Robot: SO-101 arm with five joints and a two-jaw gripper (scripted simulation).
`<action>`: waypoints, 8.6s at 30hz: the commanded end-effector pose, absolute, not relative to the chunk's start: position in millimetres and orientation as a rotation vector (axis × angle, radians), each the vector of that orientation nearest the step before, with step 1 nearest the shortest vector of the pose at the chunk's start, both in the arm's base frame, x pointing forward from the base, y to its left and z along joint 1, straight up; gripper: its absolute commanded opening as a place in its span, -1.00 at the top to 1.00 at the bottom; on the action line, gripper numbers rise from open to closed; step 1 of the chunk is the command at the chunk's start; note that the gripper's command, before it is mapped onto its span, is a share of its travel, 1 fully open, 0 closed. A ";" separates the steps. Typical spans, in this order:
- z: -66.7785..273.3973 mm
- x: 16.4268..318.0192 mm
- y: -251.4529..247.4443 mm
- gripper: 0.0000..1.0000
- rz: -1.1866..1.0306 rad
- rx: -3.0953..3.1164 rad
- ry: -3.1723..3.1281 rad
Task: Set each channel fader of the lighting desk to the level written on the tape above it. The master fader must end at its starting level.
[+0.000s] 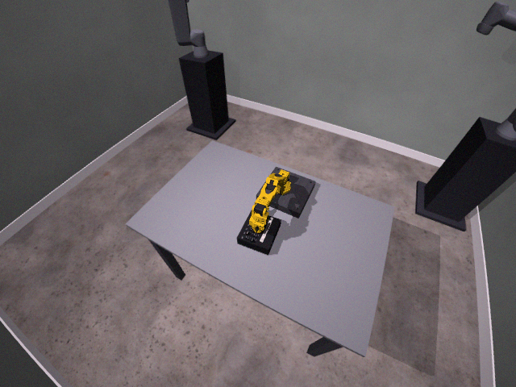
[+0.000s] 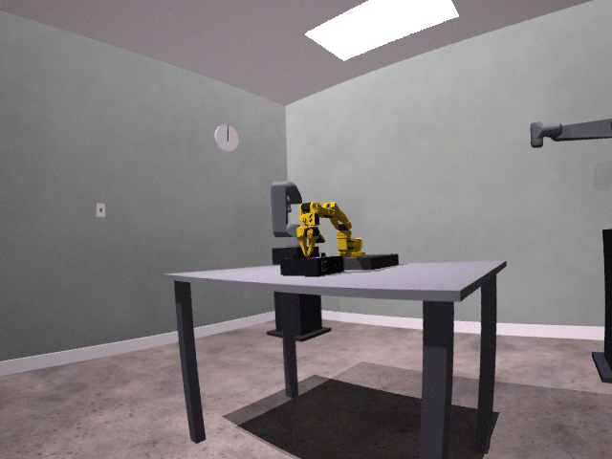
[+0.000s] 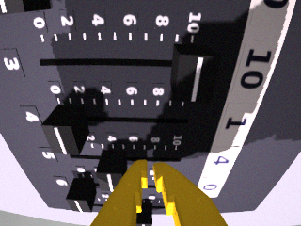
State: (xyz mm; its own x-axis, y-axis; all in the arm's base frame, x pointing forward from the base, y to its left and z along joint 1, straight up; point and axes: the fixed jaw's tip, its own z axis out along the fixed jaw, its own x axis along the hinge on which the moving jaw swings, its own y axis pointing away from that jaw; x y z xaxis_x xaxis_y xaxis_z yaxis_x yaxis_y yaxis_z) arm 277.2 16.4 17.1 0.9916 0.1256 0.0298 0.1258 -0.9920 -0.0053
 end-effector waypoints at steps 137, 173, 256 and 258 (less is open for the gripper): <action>62.5 260.1 22.7 1.00 -0.135 -3.129 -0.130; 65.8 223.7 18.0 1.00 -0.005 -3.139 -0.123; 72.9 190.3 -65.0 1.00 -0.001 -1.653 2.671; 73.3 188.3 -68.5 1.00 -0.001 -1.502 2.759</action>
